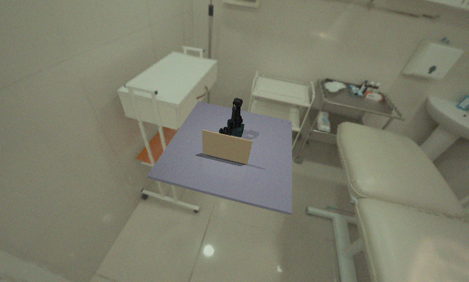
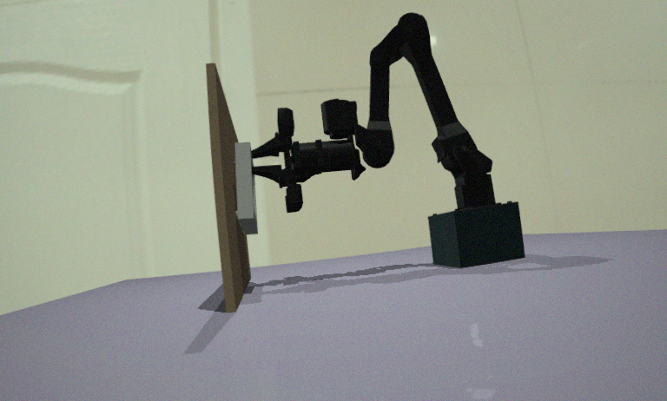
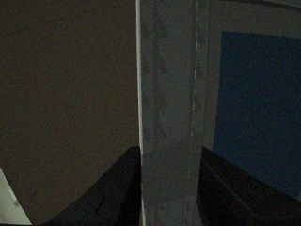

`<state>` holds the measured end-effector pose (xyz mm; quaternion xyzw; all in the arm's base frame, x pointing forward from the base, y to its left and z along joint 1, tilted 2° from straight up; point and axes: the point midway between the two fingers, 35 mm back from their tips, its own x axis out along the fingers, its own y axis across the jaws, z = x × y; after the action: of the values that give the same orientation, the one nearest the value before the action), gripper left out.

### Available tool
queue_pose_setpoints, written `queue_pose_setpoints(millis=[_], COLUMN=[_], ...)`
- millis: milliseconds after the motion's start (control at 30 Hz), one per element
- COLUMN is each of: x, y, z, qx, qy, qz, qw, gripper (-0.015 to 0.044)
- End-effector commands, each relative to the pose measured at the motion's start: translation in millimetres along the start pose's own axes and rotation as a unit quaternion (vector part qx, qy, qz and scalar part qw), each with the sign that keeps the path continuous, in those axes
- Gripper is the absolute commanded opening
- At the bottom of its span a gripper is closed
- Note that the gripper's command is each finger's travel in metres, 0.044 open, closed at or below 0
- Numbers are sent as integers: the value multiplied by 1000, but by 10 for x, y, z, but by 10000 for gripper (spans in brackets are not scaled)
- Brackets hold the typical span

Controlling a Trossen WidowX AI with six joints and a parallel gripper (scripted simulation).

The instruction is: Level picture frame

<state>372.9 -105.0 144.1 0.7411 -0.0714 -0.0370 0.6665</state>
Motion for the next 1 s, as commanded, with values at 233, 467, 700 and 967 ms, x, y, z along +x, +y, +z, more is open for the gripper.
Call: queue_pose_setpoints(millis=[233,467,700,967], x=[2,1,1,1], y=[1,20,43,69], z=[4,1,0,-1], qx=[0,0,0,0], qy=[-2,-2,-2,-2], qz=[0,0,0,0], qw=[1000,1000,1000,1000], gripper=[0,0,0,0])
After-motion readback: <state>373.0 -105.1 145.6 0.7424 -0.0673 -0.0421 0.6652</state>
